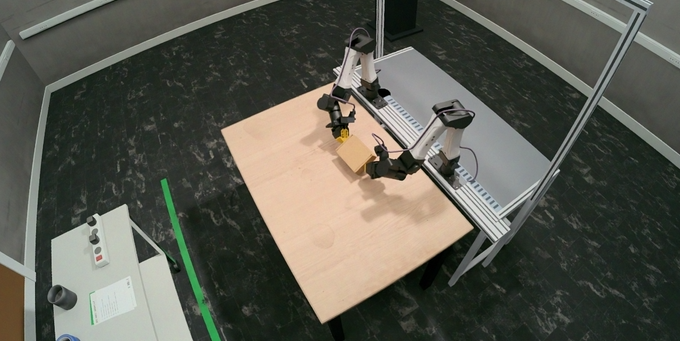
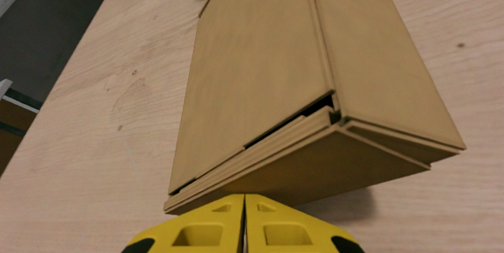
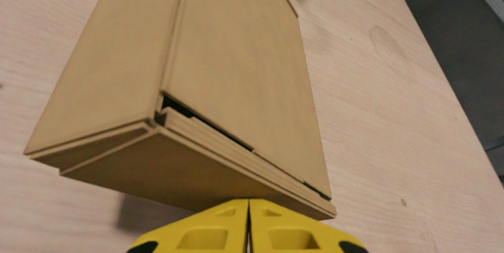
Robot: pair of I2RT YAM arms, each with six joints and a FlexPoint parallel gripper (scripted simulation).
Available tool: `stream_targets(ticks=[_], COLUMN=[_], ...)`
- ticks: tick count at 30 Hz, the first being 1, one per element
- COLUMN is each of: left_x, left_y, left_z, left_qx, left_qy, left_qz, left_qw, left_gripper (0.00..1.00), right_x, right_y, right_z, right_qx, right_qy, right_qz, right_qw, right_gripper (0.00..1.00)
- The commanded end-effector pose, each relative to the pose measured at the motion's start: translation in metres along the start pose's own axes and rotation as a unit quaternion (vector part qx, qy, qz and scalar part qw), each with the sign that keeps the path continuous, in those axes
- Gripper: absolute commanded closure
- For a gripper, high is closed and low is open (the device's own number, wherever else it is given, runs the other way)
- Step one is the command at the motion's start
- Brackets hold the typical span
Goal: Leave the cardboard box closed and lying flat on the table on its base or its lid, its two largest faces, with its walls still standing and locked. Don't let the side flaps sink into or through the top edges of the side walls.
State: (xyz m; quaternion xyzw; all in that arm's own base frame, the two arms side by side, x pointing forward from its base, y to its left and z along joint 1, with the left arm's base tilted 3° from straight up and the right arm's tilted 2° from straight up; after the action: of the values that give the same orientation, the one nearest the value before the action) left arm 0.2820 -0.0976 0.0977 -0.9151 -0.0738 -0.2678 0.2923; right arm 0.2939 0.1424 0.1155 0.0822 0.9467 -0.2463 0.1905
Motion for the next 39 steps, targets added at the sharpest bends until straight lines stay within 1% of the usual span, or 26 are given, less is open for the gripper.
stream_targets(ticks=[1,4,11,16,19,20,28,36,37,39], left_x=[0.007,0.006,0.000,-0.004,-0.003,0.001,-0.007,-0.005,-0.006,-0.007], left_y=[0.001,0.002,0.006,0.009,0.009,0.009,0.010,0.012,0.011,0.012], left_z=[-0.015,-0.015,-0.008,-0.005,-0.004,-0.005,-0.002,-0.001,-0.001,0.000], left_qx=[-0.024,-0.024,-0.022,-0.021,-0.021,-0.022,-0.021,-0.021,-0.021,-0.021], left_qy=[0.037,0.036,0.023,0.017,0.017,0.022,0.015,0.019,0.019,0.017], left_qz=[-0.011,-0.010,0.001,0.006,0.005,0.001,0.006,0.004,0.004,0.006], left_qw=[0.999,0.999,0.999,1.000,1.000,1.000,1.000,1.000,1.000,1.000], left_gripper=[1.00,1.00,1.00,1.00,1.00,1.00,1.00,1.00,1.00,1.00], right_x=[0.003,0.001,0.006,0.007,0.008,0.008,0.009,0.009,0.006,0.011], right_y=[0.001,0.002,0.008,0.008,0.008,0.007,0.009,0.011,0.008,0.011], right_z=[-0.013,-0.012,-0.001,-0.001,-0.001,-0.002,0.001,0.004,-0.002,0.005], right_qx=[-0.024,-0.025,-0.018,-0.018,-0.018,-0.019,-0.018,-0.018,-0.022,-0.018], right_qy=[-0.028,-0.028,-0.013,-0.012,-0.012,-0.014,-0.012,-0.012,-0.021,-0.010], right_qz=[-0.001,-0.001,-0.012,-0.012,-0.012,-0.011,-0.012,-0.012,-0.005,-0.013], right_qw=[0.999,0.999,1.000,1.000,1.000,1.000,1.000,1.000,1.000,1.000], right_gripper=[1.00,1.00,1.00,1.00,1.00,1.00,1.00,1.00,1.00,1.00])
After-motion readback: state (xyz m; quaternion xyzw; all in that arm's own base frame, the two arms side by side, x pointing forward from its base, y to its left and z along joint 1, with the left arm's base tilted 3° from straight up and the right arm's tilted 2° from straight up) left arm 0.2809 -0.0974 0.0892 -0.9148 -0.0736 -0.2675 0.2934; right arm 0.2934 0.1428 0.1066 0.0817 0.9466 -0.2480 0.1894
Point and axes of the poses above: on each arm, the point where the finger pads meet when closed, its own y axis out along the fingers, its own x axis across the jaws, z = x × y, the point moved 10 cm from there along -y, back along the fingers, and after that the axes turned 7 degrees about y, right-handed, at the moved point
